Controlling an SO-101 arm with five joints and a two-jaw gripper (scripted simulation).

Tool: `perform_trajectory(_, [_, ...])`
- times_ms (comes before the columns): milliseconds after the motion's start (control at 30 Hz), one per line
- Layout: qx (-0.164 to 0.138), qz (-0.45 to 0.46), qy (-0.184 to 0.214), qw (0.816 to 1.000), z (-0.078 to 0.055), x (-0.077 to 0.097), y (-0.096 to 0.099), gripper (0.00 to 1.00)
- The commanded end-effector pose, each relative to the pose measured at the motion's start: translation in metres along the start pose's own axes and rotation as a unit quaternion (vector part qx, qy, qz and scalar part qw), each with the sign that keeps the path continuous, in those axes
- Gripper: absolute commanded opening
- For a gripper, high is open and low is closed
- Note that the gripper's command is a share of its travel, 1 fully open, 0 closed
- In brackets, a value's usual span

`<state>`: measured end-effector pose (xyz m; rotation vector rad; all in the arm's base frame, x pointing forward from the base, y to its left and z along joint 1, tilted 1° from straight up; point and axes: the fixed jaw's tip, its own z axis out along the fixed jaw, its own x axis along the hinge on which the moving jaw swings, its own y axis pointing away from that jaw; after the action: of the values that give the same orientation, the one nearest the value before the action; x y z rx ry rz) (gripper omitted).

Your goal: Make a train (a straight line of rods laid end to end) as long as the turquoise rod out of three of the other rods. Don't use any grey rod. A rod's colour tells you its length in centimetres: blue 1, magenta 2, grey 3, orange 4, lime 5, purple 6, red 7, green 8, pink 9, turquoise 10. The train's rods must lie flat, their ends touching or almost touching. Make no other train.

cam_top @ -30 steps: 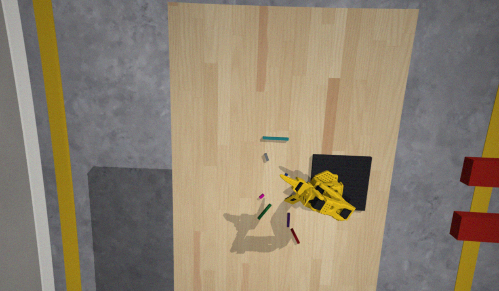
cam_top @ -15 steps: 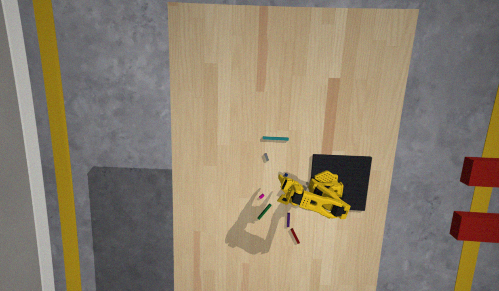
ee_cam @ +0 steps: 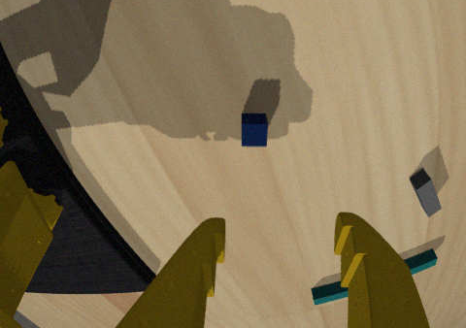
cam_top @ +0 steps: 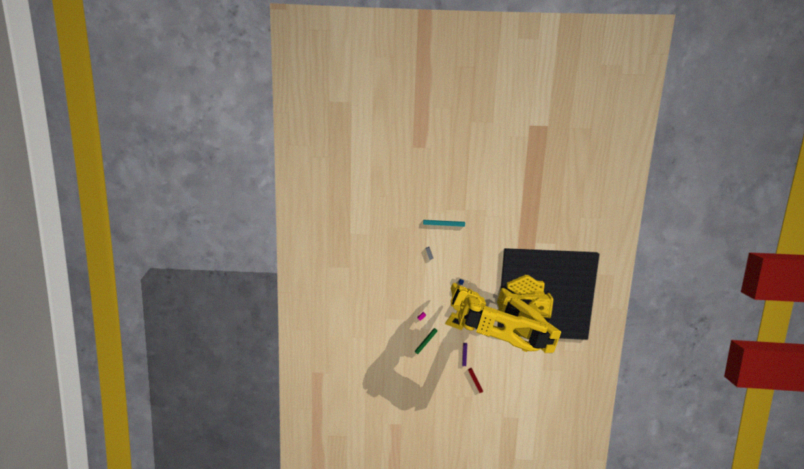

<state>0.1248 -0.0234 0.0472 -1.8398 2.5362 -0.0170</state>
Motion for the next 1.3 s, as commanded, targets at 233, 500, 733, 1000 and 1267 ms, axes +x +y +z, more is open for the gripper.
perform_trajectory(233, [-0.004, 0.000, 0.000, 1.000, 0.0016, -0.0013, 0.0007, 0.19])
perform_trajectory(500, [-0.010, 0.001, 0.001, 1.000, 0.0026, -0.0038, 0.0004, 0.19])
perform_trajectory(733, [-0.010, 0.001, 0.001, 1.000, 0.0026, -0.0038, 0.0004, 0.19])
perform_trajectory(1000, [-0.010, 0.001, 0.001, 1.000, 0.0036, -0.0039, 0.0002, 0.19])
perform_trajectory(1267, [-0.010, 0.001, 0.001, 1.000, 0.0104, -0.0041, -0.0008, 0.19])
